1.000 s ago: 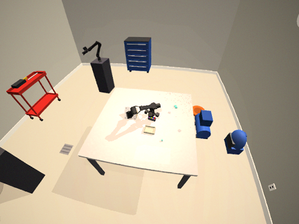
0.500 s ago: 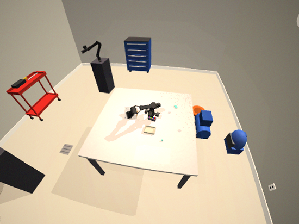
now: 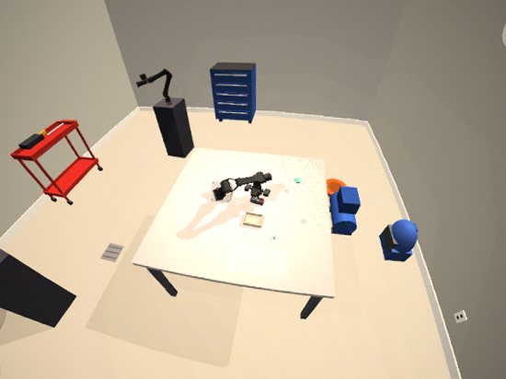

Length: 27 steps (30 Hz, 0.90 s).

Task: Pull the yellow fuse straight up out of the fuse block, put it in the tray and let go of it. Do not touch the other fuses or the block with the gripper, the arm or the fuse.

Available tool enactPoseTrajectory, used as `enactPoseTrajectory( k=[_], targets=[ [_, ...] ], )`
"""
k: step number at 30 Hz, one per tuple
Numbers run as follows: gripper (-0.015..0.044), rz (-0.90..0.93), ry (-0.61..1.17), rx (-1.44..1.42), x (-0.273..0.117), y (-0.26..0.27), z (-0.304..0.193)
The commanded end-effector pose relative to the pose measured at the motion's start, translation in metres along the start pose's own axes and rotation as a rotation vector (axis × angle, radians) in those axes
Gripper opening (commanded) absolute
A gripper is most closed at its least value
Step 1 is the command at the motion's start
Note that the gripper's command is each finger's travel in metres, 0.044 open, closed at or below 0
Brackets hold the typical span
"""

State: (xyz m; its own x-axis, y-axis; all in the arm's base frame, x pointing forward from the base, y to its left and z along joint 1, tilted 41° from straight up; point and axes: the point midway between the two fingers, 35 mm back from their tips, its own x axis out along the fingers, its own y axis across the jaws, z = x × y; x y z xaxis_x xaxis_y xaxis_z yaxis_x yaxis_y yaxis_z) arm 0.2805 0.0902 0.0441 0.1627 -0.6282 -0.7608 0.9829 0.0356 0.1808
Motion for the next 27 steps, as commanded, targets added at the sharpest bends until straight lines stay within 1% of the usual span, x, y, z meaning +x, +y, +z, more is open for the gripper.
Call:
enactPoseTrajectory(
  k=[1,27],
  targets=[
    [0.0,0.002,0.007,0.007,-0.004,0.001,0.0],
    [0.0,0.002,0.006,0.005,-0.017,0.001,0.0]
  ],
)
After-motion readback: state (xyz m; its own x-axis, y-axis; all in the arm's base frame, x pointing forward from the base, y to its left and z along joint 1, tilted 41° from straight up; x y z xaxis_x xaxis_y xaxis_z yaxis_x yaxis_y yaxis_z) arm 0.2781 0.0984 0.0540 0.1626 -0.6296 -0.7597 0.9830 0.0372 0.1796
